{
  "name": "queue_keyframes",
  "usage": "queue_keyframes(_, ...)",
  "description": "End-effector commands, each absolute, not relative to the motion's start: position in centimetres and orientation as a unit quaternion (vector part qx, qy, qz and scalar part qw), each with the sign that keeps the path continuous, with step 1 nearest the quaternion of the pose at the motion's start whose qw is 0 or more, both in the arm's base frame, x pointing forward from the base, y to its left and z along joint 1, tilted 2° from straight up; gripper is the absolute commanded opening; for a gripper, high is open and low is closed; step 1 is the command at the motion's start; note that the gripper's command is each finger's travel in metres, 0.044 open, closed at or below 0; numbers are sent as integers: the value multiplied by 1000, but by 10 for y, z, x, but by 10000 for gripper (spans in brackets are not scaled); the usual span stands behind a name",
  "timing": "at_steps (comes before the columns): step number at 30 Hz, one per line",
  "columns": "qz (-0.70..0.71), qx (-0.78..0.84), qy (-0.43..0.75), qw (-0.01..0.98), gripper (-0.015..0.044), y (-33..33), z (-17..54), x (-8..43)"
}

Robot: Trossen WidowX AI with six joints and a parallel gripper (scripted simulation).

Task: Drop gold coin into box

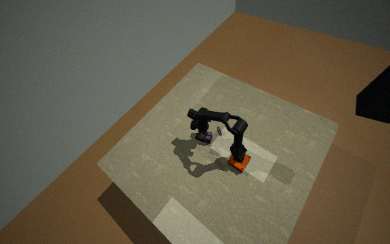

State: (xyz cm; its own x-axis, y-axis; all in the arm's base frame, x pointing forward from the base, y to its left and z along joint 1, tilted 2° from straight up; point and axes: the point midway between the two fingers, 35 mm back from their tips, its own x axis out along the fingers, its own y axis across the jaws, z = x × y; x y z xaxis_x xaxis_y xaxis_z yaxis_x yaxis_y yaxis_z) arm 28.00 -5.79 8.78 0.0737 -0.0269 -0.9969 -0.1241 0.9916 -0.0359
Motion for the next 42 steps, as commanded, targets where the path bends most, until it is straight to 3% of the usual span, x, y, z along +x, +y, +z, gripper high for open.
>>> queue_keyframes(1,35,-56,683,728,0,-58,85,279)
queue_keyframes(17,35,-56,683,728,0,-58,83,279)
queue_keyframes(23,33,-56,680,731,157,-58,86,280)
queue_keyframes(32,33,-56,680,731,161,-58,86,280)
queue_keyframes(42,34,-55,681,730,423,-57,113,278)
